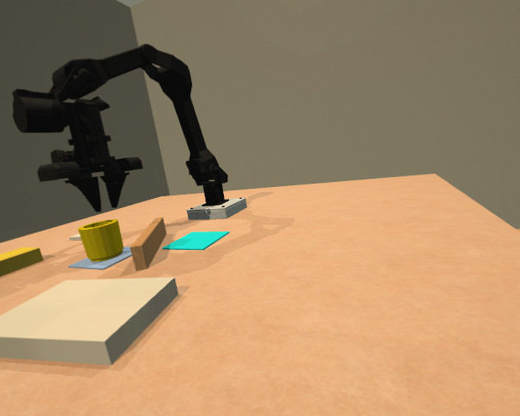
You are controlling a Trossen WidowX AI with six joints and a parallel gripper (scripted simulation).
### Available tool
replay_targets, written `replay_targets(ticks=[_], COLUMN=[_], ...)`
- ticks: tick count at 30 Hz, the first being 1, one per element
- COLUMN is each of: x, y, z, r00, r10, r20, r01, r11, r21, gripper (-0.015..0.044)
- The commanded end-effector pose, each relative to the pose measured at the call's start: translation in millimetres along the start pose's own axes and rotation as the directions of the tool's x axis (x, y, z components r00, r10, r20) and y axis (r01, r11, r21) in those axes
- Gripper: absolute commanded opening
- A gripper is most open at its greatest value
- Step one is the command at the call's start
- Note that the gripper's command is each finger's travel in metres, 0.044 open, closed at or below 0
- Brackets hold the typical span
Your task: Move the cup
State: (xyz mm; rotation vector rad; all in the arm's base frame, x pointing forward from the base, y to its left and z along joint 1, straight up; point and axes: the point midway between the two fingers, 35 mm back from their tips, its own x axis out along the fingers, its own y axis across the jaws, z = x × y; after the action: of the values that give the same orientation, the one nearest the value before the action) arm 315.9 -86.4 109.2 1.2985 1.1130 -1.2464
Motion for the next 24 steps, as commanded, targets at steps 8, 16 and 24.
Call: replay_targets(ticks=[8,16,24], x=[22.8,35.7,48.6], y=[-2.0,-2.4,-3.5], z=[0.4,0.3,0.1], r00=[1.0,1.0,1.0], r10=[-0.019,-0.019,-0.019], r20=[0.001,0.001,0.001], r01=[0.019,0.019,0.019], r11=[1.0,1.0,1.0], r21=[0.004,0.004,0.004], gripper=[0.0167,0.0167,0.0167])
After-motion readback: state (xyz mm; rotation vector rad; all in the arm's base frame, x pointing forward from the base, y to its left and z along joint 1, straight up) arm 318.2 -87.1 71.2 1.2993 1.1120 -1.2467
